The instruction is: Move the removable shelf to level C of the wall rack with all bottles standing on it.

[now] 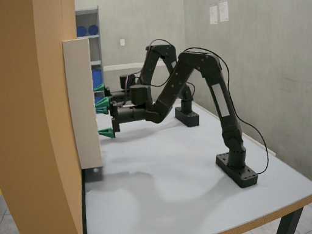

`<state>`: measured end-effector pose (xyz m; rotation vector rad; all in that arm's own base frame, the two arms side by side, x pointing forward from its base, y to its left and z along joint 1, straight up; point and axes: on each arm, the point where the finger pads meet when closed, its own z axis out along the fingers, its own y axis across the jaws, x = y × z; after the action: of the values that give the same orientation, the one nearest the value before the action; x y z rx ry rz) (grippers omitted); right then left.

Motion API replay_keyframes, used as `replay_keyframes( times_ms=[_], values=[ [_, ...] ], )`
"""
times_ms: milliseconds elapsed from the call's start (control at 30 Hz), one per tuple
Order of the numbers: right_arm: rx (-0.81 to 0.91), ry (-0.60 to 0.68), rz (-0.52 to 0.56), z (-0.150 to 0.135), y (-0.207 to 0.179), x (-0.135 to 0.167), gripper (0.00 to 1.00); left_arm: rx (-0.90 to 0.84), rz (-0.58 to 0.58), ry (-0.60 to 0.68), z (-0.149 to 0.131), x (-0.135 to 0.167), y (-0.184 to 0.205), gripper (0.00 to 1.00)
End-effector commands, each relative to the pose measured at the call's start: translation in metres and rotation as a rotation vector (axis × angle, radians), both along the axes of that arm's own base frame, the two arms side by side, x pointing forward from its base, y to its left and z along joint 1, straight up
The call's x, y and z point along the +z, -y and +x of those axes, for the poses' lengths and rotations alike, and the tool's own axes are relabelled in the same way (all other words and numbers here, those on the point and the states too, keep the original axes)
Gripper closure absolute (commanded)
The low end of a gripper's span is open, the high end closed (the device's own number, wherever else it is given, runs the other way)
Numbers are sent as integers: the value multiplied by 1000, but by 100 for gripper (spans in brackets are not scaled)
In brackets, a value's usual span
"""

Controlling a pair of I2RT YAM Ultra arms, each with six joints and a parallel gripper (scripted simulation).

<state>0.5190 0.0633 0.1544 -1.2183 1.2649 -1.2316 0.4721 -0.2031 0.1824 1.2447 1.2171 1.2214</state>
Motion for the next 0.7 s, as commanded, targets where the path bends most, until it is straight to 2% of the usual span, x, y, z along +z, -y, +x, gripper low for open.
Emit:
replay_keyframes(
  times_ms=[0,533,667],
  values=[
    [-1,35,7,9,3,15,0,1,-27,24,9,12,0,0],
    [-1,35,7,27,4,15,0,1,-27,24,26,12,0,0],
    [-1,35,7,27,4,15,9,1,-27,24,26,12,0,9]
  ],
)
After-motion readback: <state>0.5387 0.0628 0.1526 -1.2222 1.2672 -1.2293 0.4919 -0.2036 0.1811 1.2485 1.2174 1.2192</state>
